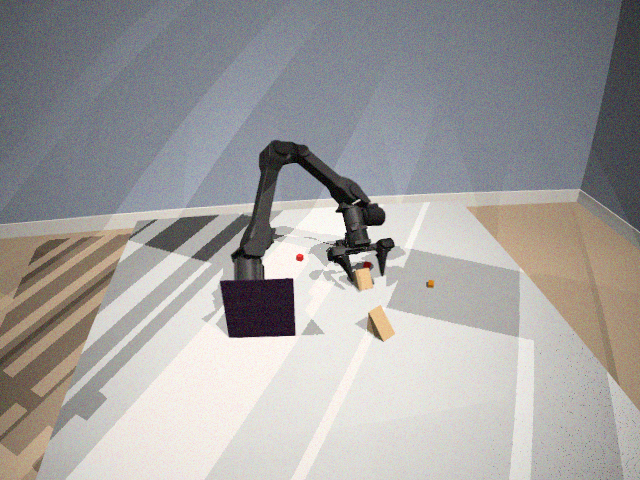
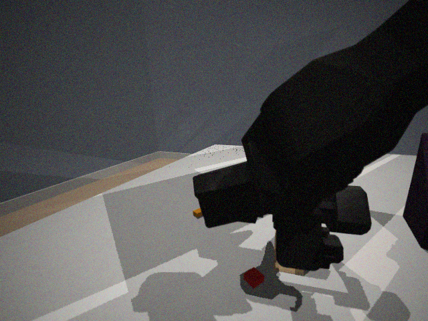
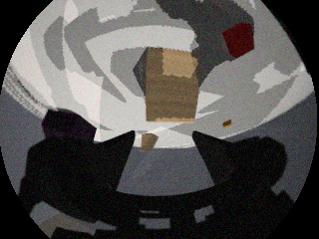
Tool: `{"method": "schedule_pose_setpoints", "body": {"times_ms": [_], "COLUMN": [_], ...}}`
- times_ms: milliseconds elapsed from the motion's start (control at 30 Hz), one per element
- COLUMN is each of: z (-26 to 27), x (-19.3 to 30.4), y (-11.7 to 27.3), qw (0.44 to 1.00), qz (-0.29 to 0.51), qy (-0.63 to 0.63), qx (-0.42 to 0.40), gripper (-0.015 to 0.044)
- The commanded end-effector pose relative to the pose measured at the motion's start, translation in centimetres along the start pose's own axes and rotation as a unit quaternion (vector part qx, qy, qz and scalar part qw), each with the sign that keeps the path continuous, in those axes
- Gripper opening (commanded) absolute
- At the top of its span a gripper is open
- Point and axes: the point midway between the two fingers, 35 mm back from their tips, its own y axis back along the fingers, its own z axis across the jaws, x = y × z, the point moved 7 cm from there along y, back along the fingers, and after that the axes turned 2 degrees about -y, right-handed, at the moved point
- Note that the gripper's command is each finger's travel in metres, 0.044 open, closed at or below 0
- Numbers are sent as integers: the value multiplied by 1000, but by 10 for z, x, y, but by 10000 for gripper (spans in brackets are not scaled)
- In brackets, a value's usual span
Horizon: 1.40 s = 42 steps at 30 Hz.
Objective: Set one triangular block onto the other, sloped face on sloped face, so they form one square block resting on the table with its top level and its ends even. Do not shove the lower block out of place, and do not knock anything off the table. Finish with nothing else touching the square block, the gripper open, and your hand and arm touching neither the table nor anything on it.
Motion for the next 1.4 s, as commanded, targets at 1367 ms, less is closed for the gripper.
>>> {"method": "schedule_pose_setpoints", "body": {"times_ms": [1367], "z": [1], "x": [-47], "y": [13], "qw": [1000], "qz": [-15], "qy": [-6], "qx": [2], "gripper": [440]}}
